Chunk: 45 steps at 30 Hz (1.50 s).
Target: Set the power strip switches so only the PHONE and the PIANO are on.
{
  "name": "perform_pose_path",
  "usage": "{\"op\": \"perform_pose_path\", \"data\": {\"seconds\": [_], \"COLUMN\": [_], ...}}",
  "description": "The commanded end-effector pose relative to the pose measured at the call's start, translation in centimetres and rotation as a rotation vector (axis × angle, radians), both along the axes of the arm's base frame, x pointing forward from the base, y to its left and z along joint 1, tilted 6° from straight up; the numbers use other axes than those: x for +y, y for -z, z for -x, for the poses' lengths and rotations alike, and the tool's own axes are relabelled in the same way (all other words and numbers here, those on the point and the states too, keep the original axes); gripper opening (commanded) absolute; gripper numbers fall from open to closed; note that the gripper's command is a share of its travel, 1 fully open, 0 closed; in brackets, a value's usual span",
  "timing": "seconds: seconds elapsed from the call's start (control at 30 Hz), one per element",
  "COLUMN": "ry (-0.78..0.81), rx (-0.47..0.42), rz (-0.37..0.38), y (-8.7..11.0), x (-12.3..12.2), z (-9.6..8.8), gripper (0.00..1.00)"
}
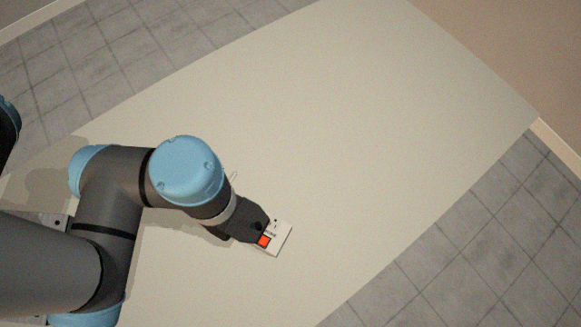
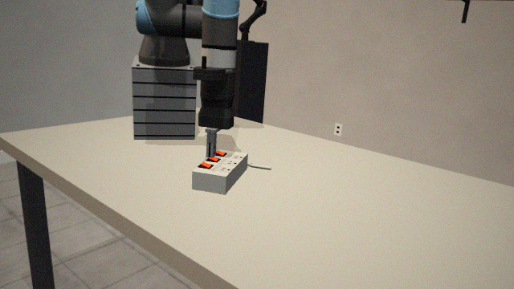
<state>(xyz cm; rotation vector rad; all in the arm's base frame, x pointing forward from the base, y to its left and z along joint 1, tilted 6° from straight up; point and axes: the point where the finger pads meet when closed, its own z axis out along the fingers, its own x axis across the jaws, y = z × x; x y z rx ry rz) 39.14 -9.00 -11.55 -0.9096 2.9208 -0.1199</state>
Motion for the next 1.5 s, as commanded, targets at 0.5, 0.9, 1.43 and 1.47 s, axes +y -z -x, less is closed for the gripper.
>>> {"op": "perform_pose_path", "data": {"seconds": [0.5, 0.9, 1.43, 1.47], "ry": [0.0, 0.0, 0.0, 0.0], "rx": [-0.001, -0.001, -0.001, -0.001], "rz": [0.001, 0.001, 0.001, 0.001], "y": [0.53, 0.53, 0.58, 0.58], "x": [-0.04, -0.04, -0.04, -0.04], "z": [-0.08, -0.08, -0.09, -0.09], "gripper": [0.0, 0.0, 0.0, 0.0]}}
